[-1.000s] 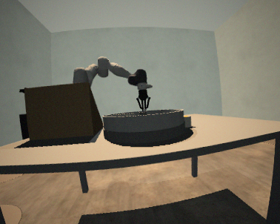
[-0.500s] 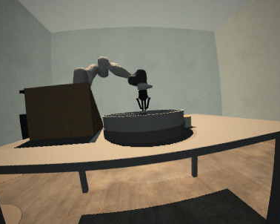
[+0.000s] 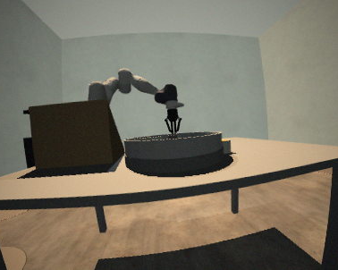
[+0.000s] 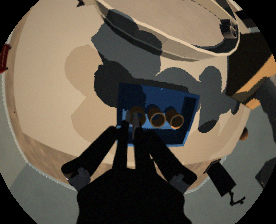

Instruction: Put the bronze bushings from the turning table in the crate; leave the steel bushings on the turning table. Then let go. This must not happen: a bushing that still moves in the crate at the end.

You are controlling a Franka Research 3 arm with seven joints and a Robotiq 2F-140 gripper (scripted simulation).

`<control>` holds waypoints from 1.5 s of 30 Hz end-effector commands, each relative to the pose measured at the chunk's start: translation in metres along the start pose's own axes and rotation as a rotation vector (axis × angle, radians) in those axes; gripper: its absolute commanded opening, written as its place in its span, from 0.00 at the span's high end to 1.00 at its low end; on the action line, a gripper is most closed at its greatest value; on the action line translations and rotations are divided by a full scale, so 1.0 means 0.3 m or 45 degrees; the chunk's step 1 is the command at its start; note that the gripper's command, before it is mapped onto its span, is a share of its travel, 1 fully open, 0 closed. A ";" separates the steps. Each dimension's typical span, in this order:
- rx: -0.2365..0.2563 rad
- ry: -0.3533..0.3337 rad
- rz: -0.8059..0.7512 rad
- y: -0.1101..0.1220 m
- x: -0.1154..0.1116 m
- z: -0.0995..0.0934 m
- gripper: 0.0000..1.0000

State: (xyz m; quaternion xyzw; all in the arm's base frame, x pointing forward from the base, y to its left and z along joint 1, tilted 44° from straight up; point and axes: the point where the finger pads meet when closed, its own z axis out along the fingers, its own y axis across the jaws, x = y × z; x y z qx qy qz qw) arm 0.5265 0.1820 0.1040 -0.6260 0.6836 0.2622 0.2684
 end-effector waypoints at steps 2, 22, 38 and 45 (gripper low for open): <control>0.006 0.000 -0.007 -0.006 -0.003 0.001 1.00; 0.006 0.000 -0.007 -0.006 -0.003 0.001 1.00; 0.006 0.000 -0.007 -0.006 -0.003 0.001 1.00; 0.006 0.000 -0.007 -0.006 -0.003 0.001 0.90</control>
